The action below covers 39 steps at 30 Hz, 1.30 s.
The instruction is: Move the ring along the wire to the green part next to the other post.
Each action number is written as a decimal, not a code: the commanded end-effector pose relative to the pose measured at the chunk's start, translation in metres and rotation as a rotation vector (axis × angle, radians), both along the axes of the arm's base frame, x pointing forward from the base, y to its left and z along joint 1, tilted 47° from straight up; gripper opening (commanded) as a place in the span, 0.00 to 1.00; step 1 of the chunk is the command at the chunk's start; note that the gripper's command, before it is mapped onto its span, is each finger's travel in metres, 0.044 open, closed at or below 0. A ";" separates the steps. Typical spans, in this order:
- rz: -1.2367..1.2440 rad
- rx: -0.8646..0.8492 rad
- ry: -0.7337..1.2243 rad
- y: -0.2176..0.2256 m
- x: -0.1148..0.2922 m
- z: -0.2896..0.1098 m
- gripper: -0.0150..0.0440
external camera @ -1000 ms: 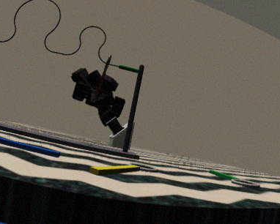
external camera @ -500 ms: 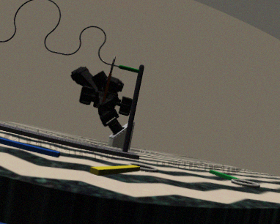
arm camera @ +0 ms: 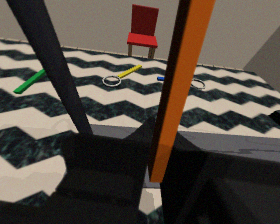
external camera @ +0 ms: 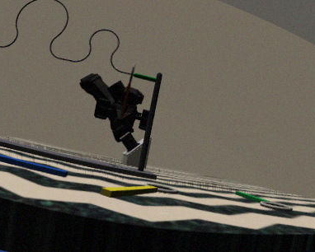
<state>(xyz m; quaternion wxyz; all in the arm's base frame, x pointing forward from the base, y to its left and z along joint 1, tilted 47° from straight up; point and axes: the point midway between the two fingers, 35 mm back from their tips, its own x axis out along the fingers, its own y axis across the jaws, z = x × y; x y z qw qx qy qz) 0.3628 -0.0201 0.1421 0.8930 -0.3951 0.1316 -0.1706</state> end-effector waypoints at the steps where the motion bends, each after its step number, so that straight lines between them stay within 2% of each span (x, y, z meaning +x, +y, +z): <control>1: -0.001 0.003 0.001 0.003 0.000 -0.004 0.00; 19: 0.000 0.003 0.001 0.015 0.002 -0.018 0.00; 39: 0.000 0.002 0.000 0.002 0.002 -0.030 0.00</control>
